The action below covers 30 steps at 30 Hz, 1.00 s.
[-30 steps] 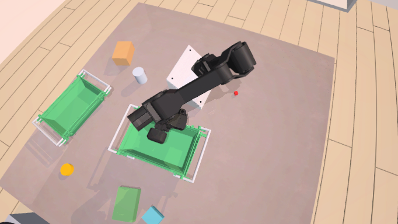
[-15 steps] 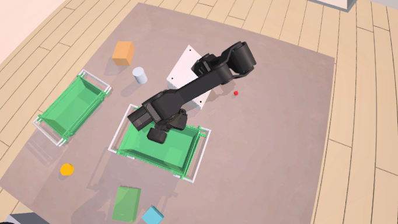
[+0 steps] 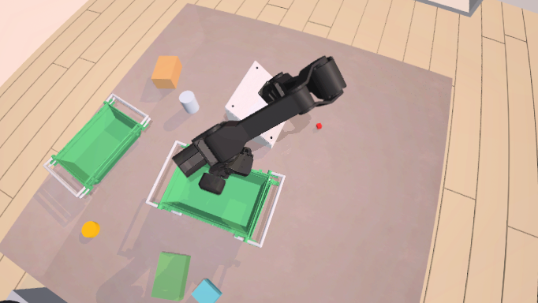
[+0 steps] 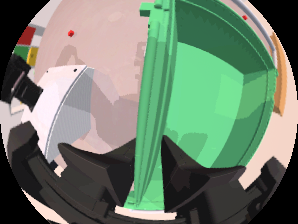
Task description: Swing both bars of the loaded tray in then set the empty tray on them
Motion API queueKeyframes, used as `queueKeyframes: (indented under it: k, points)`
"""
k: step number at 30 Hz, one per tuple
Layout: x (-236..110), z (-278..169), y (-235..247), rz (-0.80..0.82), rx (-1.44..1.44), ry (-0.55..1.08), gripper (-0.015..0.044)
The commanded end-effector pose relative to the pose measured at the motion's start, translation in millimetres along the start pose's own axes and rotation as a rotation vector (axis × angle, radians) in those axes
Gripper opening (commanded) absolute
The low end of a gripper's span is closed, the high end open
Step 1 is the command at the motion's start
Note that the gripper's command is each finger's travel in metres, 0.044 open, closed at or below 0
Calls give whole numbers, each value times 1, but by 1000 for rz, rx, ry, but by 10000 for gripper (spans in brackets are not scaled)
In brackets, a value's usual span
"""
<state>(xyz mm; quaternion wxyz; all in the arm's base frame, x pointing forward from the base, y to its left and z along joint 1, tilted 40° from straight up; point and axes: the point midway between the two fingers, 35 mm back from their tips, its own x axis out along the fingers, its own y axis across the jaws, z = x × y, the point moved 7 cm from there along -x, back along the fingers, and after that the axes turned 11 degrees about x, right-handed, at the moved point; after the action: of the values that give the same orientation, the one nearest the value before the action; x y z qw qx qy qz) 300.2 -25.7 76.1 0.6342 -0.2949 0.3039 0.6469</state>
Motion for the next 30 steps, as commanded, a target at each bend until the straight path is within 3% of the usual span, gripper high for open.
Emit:
queueKeyframes:
  k: [1,19,30]
  points:
    - [6,1,4,29,12,2,0]
    - [6,1,4,29,12,2,0]
    - [6,1,4,29,12,2,161]
